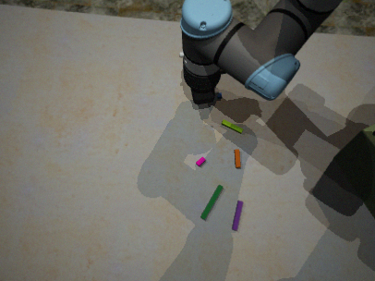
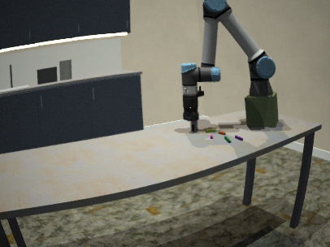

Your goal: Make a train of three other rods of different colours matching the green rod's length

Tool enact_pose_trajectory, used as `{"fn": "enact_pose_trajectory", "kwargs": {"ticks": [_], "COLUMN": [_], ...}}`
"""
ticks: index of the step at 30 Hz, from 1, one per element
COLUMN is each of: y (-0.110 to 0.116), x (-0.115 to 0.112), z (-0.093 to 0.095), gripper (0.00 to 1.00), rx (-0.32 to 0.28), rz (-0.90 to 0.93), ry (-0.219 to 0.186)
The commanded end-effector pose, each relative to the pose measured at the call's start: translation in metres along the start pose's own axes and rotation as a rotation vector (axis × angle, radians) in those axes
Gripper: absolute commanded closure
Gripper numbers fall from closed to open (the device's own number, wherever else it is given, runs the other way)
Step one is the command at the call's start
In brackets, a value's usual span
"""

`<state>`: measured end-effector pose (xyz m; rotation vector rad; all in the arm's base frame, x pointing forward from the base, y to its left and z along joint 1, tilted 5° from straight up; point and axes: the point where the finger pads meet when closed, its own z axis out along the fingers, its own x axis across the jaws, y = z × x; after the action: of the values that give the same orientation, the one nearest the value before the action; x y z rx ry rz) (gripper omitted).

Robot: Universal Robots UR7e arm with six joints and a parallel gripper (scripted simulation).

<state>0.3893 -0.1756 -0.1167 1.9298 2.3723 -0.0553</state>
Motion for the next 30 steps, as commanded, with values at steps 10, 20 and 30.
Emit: {"fn": "enact_pose_trajectory", "kwargs": {"ticks": [10, 20, 30], "y": [0.0003, 0.0003, 0.0003], "x": [-0.0003, -0.0003, -0.0003], "z": [-0.0004, -0.0004, -0.0004], "gripper": [0.76, 0.58, 0.46], "rx": [-0.001, -0.001, -0.001], "rz": [0.000, 0.000, 0.000], "ry": [-0.001, -0.001, -0.001]}}
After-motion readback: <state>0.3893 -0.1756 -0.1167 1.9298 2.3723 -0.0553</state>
